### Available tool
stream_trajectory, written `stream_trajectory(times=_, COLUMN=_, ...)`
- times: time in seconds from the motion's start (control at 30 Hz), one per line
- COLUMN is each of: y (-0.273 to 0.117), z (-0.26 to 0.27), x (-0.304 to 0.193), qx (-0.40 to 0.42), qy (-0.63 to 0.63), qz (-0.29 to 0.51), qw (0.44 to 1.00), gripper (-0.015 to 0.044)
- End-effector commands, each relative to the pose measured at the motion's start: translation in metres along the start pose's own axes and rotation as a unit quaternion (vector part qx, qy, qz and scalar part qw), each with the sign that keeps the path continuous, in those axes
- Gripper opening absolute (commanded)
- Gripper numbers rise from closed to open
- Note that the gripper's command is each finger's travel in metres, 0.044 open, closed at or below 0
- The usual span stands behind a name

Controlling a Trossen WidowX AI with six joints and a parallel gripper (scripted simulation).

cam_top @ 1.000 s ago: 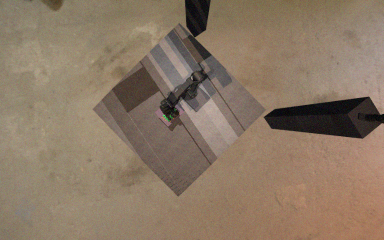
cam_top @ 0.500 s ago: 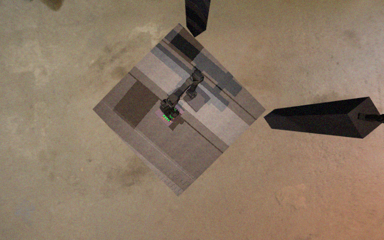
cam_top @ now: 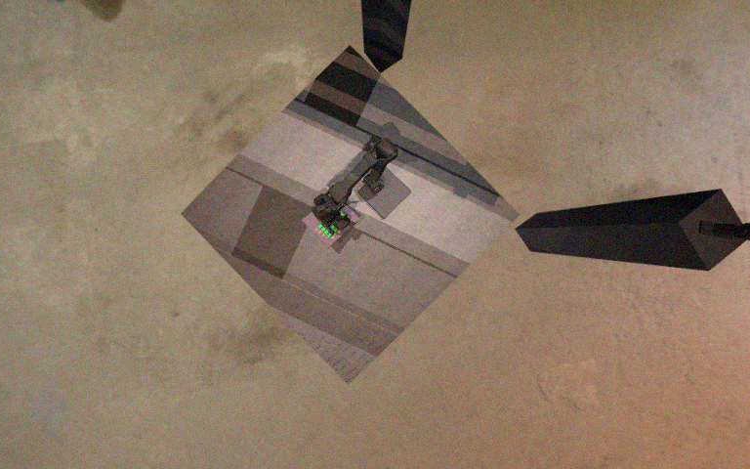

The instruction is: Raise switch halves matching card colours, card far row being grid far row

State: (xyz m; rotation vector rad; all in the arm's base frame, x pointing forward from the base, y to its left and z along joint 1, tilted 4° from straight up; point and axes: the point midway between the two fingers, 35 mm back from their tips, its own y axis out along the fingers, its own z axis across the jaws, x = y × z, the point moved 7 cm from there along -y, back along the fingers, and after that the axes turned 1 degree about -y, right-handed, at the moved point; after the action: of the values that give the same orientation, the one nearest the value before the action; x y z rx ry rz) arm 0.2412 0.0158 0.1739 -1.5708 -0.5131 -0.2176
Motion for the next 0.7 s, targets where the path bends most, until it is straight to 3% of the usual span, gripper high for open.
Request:
stream_trajectory(times=0.0, y=-0.022, z=0.0, x=0.004, qx=0.0, qy=0.0, qz=0.001, qw=1.0, gripper=0.0)
stream_trajectory(times=0.13, y=-0.063, z=0.0, x=0.005, qx=0.002, qy=-0.001, qz=0.01, qw=1.0, gripper=0.0)
stream_trajectory(times=0.57, y=-0.064, z=0.042, x=-0.035, qx=0.004, qy=-0.001, qz=0.012, qw=1.0, gripper=0.0)
stream_trajectory(times=0.67, y=-0.046, z=0.042, x=-0.036, qx=0.004, qy=-0.001, qz=0.005, qw=1.0, gripper=0.0)
